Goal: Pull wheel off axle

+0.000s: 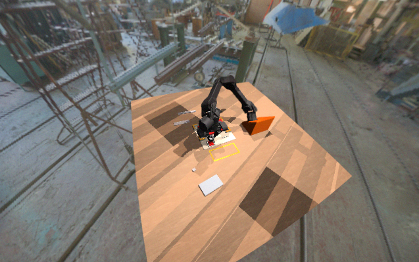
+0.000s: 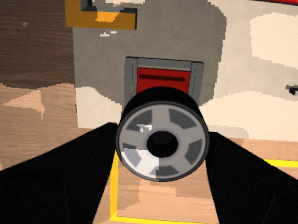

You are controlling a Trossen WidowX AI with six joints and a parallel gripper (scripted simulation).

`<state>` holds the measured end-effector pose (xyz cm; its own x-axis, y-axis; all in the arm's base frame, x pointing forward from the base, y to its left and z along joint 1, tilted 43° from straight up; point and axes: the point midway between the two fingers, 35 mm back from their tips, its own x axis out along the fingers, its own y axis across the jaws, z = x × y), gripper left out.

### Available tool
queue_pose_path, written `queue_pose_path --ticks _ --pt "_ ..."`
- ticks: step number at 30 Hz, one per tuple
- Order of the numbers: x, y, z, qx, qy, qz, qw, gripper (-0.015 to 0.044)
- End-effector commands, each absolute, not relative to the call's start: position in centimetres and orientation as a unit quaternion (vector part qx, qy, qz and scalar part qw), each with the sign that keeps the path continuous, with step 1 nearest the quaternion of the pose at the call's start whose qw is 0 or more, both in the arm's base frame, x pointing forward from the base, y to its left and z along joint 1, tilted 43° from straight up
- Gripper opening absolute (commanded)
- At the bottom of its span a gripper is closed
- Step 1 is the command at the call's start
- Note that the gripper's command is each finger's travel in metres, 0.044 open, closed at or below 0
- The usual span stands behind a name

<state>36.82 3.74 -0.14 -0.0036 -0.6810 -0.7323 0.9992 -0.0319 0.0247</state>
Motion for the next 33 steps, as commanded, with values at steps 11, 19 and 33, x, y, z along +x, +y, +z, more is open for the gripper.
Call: queue_pose_path --ticks 11,19,33 --pt "36.9 4.2 0.3 0.299 0.269 -0.654 0.641 0.0" --pt "36.9 4.4 0.5 0.299 0.269 -0.654 0.641 0.0" --pt "36.9 5.4 1.5 0.299 0.269 -0.654 0.641 0.0"
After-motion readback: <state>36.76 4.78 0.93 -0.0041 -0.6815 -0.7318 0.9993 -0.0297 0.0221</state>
